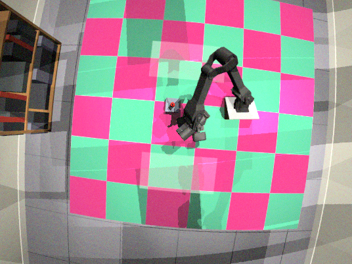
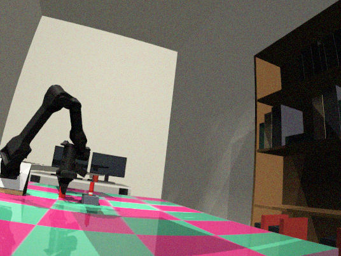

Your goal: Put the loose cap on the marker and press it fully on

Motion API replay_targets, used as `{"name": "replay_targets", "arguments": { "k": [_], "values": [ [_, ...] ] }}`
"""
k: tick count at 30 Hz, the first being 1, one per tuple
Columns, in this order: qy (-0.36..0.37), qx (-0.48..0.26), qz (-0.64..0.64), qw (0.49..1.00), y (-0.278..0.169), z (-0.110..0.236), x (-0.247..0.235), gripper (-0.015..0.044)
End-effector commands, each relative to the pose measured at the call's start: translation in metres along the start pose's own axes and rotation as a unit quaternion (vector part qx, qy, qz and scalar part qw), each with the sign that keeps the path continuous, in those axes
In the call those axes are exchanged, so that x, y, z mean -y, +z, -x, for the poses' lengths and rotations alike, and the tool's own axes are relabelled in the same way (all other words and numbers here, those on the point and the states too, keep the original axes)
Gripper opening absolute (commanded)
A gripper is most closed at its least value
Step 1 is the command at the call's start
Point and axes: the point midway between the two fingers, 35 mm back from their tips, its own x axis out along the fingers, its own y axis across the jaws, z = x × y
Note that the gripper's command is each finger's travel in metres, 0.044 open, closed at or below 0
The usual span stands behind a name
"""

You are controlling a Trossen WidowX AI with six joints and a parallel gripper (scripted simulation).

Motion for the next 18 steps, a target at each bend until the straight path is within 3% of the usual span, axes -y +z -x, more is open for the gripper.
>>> {"name": "replay_targets", "arguments": {
  "k": [1,5,18],
  "values": [
    [-0.002,0.000,0.003,1.000,-0.001,-0.001,0.000,0.0085],
    [-0.002,0.000,0.003,1.000,0.000,0.003,0.000,0.0000],
    [-0.001,0.001,0.004,1.000,0.001,0.041,-0.002,0.0000]
  ]
}}
